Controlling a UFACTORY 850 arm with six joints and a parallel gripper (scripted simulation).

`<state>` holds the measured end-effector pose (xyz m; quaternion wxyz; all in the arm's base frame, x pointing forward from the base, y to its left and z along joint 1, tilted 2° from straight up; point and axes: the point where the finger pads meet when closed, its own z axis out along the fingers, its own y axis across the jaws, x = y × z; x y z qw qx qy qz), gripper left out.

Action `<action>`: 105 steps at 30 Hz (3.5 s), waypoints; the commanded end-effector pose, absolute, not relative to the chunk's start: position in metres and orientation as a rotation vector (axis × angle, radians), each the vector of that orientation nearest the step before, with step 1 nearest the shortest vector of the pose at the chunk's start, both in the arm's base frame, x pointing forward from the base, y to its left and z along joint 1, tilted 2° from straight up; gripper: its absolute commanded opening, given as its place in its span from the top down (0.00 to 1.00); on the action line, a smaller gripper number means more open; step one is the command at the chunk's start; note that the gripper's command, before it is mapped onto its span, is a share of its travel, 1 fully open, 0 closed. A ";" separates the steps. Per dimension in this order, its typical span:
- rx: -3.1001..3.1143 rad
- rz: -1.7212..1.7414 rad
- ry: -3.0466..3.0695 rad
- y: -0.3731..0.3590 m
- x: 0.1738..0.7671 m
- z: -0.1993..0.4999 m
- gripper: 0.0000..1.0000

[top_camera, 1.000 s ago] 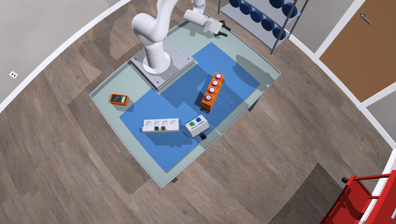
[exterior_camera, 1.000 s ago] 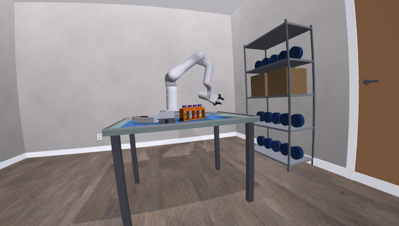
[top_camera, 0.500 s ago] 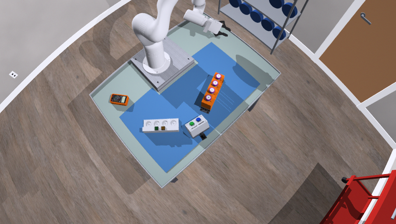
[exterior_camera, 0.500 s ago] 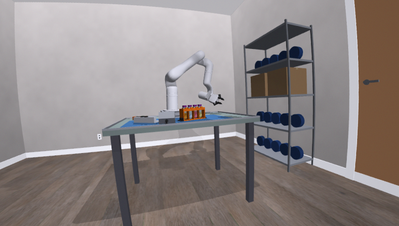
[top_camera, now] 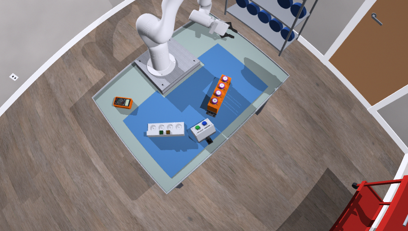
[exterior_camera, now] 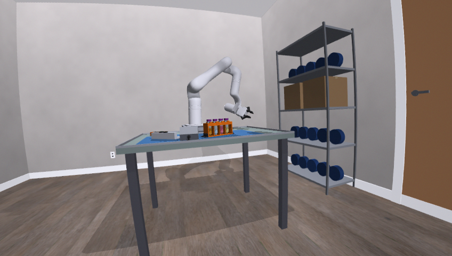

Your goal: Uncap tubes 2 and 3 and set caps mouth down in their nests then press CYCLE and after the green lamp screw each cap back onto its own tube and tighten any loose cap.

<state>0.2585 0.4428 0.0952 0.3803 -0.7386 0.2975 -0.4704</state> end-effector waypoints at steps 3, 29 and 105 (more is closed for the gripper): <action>-1.923 -1.190 0.813 0.438 0.282 0.091 0.54; -2.113 -1.077 1.081 0.372 0.376 0.069 0.54; -2.389 -0.555 1.634 0.104 0.471 0.125 0.54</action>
